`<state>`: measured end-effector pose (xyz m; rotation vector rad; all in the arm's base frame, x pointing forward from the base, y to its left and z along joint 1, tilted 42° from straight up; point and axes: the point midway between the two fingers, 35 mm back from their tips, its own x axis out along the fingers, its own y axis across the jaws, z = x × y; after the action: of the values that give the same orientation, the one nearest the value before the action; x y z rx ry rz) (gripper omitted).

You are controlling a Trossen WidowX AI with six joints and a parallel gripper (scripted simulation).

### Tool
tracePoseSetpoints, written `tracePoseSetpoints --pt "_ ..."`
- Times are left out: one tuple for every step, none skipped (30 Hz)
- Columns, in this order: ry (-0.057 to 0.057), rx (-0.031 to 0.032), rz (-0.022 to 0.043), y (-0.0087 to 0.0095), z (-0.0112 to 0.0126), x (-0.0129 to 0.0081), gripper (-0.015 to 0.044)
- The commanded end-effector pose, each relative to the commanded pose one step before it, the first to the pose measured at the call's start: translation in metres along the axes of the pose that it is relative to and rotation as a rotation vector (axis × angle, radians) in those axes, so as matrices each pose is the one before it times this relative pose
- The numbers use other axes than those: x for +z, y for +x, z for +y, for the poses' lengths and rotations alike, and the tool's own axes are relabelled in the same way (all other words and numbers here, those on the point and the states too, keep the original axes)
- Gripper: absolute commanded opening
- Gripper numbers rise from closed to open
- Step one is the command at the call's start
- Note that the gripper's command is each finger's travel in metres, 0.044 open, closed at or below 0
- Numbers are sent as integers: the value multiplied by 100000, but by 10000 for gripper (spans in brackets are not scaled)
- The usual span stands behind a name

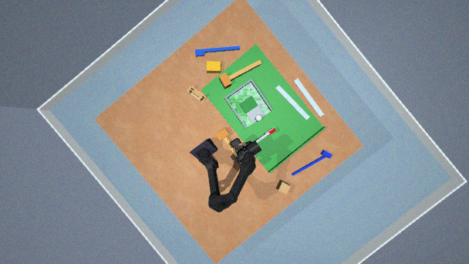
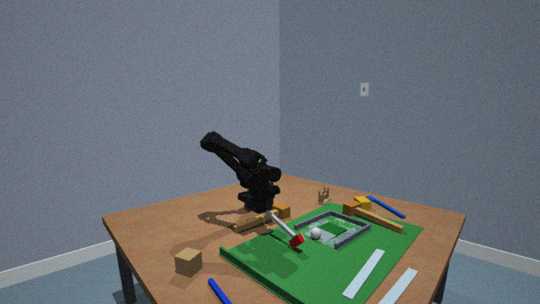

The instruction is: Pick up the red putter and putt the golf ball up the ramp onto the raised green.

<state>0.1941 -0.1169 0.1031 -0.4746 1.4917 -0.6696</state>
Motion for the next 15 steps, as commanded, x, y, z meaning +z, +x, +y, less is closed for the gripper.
tracePoseSetpoints --pt "368 -208 -885 -1305 332 189 0" --pt "-11 83 11 -499 22 27 0" --pt "-11 58 14 -516 17 16 0" --pt "-11 31 16 -519 11 4 0" --pt "-10 3 17 -521 4 -7 0" --pt "-10 -25 17 -523 -2 -18 0" --pt "-8 -52 16 -524 -10 -29 0" --pt "-7 -80 14 -525 -17 -40 0" --pt "-4 -86 9 -431 -20 -41 0" --pt "-2 -61 4 -261 -15 -28 0" --pt "-1 -22 1 -87 -5 -10 0" --pt "0 0 0 0 0 0 0" --pt "0 0 0 0 0 0 0" --pt "-877 -228 632 888 35 -108 0" --pt "0 0 0 0 0 0 0"
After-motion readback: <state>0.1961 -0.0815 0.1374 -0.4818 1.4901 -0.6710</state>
